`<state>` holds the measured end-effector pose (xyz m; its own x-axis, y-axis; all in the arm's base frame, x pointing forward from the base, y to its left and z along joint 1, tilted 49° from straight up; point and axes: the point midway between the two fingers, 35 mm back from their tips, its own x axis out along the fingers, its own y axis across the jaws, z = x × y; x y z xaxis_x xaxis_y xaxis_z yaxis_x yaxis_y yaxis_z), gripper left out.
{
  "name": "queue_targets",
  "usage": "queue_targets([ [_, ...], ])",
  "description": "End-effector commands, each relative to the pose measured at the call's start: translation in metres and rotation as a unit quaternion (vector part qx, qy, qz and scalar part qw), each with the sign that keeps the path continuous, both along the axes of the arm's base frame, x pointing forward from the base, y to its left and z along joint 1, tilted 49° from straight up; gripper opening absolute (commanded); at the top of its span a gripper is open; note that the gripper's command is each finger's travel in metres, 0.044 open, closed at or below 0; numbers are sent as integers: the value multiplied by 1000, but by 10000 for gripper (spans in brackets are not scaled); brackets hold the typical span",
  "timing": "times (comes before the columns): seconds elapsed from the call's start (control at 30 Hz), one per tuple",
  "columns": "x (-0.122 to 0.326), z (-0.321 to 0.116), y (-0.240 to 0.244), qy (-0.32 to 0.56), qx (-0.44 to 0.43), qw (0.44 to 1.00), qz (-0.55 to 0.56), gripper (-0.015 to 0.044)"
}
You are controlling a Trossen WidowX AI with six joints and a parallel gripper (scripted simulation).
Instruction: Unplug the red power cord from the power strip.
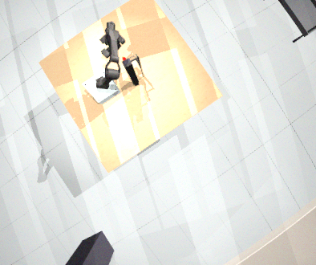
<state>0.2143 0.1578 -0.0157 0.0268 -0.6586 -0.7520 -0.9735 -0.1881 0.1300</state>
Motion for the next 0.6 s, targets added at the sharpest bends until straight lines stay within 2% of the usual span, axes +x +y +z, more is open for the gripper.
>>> queue_targets([
  [0.0, 29, 39, -24, -103, -55, 990, -79, 160],
  [0.57, 28, 43, -28, -103, -55, 990, -79, 160],
])
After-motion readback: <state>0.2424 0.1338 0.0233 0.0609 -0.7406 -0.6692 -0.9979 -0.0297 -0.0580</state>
